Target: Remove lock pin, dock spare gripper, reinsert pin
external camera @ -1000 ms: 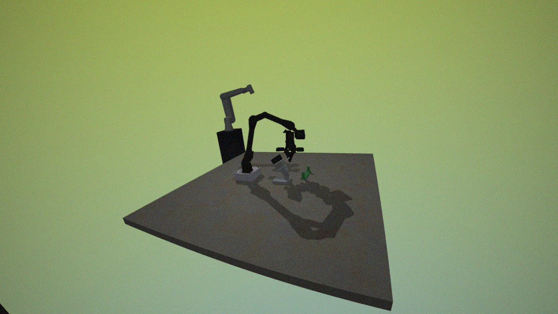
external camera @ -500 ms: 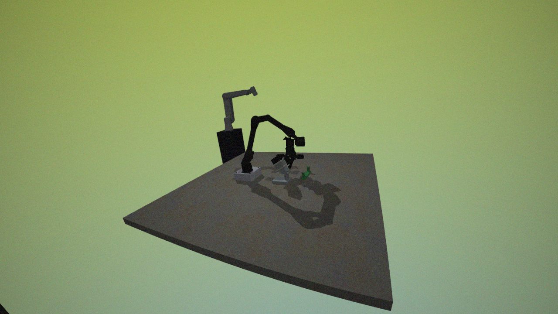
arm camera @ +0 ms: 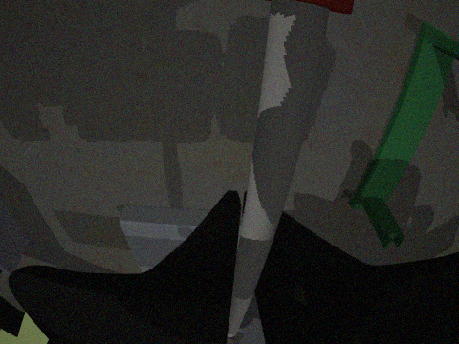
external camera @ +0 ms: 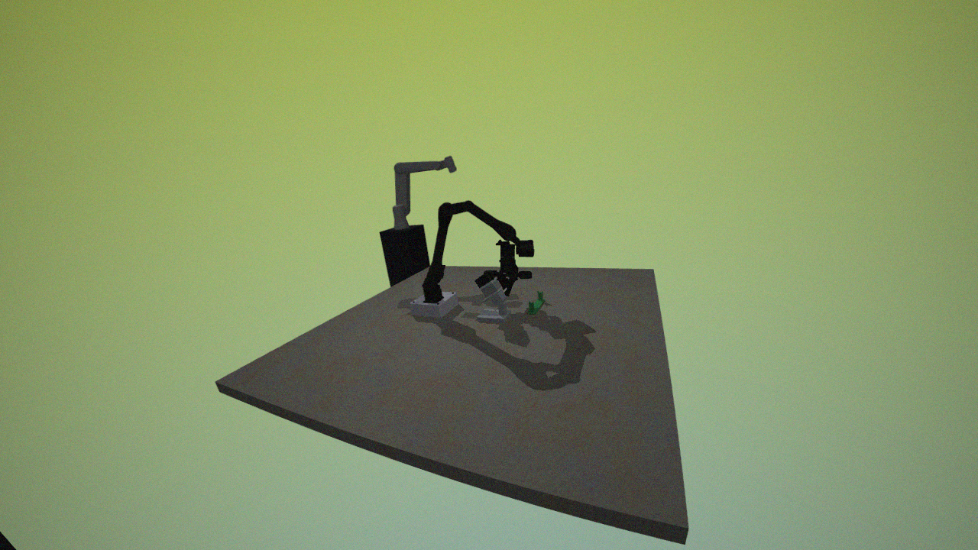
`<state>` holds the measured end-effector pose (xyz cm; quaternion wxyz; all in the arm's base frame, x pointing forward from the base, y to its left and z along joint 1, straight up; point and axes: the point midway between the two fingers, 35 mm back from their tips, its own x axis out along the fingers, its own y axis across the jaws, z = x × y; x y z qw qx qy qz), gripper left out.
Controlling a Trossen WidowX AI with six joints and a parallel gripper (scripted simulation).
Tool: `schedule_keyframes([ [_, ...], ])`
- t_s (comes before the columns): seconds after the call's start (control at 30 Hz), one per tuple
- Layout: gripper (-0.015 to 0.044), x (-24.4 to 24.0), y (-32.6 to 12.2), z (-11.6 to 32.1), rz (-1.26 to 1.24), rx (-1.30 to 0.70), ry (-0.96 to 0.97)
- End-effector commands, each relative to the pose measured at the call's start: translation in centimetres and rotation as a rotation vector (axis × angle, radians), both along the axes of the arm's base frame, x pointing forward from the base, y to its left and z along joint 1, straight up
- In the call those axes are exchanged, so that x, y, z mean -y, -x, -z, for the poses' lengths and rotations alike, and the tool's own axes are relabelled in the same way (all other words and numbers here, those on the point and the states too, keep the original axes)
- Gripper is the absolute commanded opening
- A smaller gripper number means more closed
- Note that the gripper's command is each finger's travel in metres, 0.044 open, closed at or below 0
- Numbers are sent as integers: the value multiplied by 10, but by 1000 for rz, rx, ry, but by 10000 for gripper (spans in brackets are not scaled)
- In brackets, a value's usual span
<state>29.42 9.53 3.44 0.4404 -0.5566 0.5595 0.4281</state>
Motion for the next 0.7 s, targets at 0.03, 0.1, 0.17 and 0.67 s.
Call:
schedule_keyframes([
  [0.03,0,3,0,0,-2,0,-2],
  [0.1,0,5,0,0,-2,0,-2],
  [0.17,0,6,0,0,-2,0,-2],
  [0.67,0,18,0,0,-2,-3,-3],
])
